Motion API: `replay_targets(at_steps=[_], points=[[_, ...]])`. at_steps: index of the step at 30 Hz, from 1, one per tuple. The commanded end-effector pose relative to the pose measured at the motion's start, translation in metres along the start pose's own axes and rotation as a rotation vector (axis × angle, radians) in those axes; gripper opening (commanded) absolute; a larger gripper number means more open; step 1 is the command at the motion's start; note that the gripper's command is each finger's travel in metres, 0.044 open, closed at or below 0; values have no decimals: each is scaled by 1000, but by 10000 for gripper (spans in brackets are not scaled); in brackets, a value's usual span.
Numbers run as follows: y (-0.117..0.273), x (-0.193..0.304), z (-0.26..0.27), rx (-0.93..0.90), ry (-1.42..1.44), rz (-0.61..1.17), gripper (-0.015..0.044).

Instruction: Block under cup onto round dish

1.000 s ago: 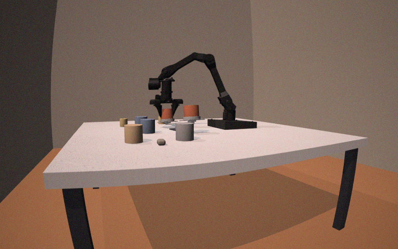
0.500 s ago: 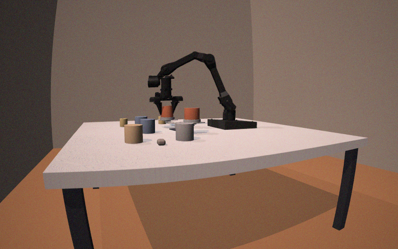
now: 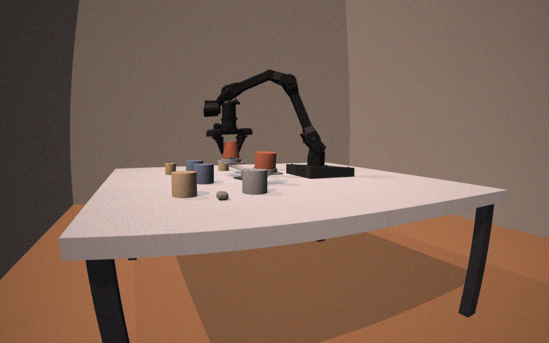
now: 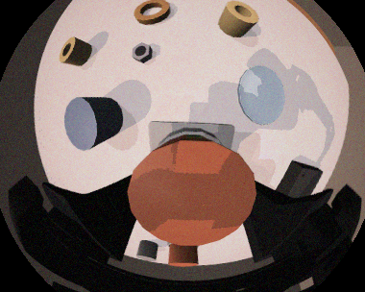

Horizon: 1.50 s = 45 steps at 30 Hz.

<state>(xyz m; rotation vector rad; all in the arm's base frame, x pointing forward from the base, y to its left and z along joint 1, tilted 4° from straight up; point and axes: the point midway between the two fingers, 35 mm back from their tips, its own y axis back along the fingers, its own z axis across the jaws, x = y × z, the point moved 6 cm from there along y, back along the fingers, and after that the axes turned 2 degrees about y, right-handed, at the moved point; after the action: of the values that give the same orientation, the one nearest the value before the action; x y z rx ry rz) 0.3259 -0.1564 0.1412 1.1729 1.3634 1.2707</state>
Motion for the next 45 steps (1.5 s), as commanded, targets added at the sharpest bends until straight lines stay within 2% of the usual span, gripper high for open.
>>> replay_targets(at_steps=[1, 45], points=[[14, -4, 2, -28, -10, -27, 0], [72, 0, -4, -28, -10, -27, 0]])
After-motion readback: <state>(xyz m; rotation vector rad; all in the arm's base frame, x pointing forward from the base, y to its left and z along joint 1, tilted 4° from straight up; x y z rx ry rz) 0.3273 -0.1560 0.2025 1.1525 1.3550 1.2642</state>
